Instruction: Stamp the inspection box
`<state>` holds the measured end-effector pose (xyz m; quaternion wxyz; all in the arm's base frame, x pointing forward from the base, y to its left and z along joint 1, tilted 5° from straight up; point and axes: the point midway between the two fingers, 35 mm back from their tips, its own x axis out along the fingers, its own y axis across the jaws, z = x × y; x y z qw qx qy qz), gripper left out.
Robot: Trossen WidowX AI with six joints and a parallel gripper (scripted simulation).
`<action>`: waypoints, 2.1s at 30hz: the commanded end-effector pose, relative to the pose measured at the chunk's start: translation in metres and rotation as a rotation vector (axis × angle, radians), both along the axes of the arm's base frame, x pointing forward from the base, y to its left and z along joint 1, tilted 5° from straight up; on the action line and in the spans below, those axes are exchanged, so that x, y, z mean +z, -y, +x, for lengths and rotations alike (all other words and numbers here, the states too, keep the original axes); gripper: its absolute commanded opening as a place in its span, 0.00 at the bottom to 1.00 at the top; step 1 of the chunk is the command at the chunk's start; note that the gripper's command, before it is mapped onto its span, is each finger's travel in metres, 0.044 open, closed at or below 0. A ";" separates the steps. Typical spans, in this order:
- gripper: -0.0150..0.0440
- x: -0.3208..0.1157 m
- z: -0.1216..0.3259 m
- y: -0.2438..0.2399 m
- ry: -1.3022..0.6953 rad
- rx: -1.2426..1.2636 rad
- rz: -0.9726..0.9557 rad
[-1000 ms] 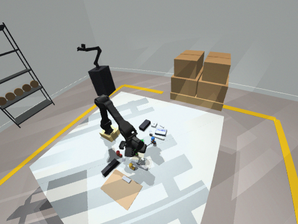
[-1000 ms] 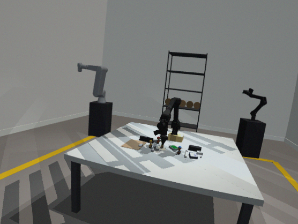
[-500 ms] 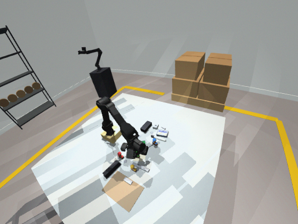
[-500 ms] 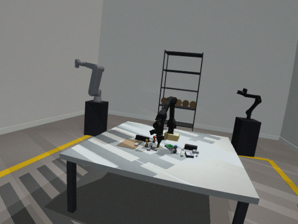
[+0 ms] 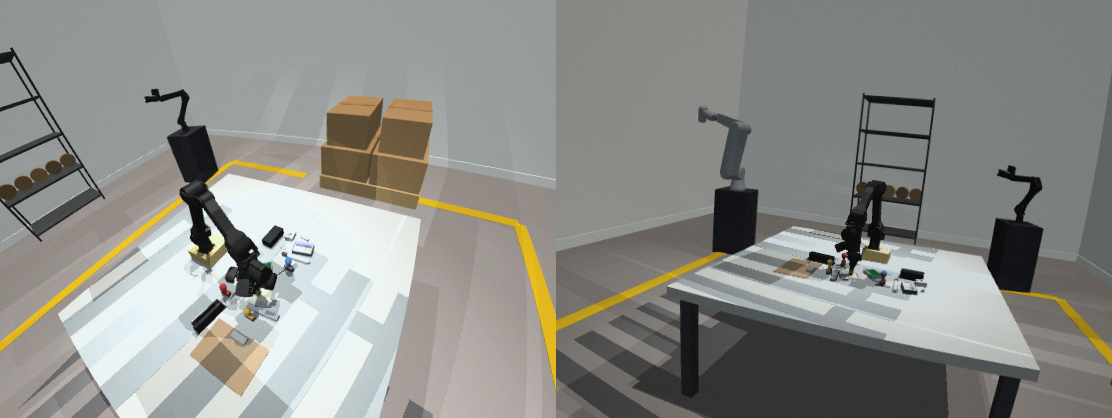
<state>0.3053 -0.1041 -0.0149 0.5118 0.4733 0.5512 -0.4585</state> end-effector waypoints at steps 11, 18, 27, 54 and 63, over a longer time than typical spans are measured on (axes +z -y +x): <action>0.25 -0.002 0.000 0.000 0.000 -0.004 -0.003; 0.25 -0.002 0.000 0.000 0.000 -0.004 -0.003; 0.25 -0.002 0.000 0.000 0.000 -0.004 -0.003; 0.25 0.000 0.000 0.000 0.000 -0.004 -0.003; 0.25 0.004 0.000 0.001 0.000 -0.004 -0.003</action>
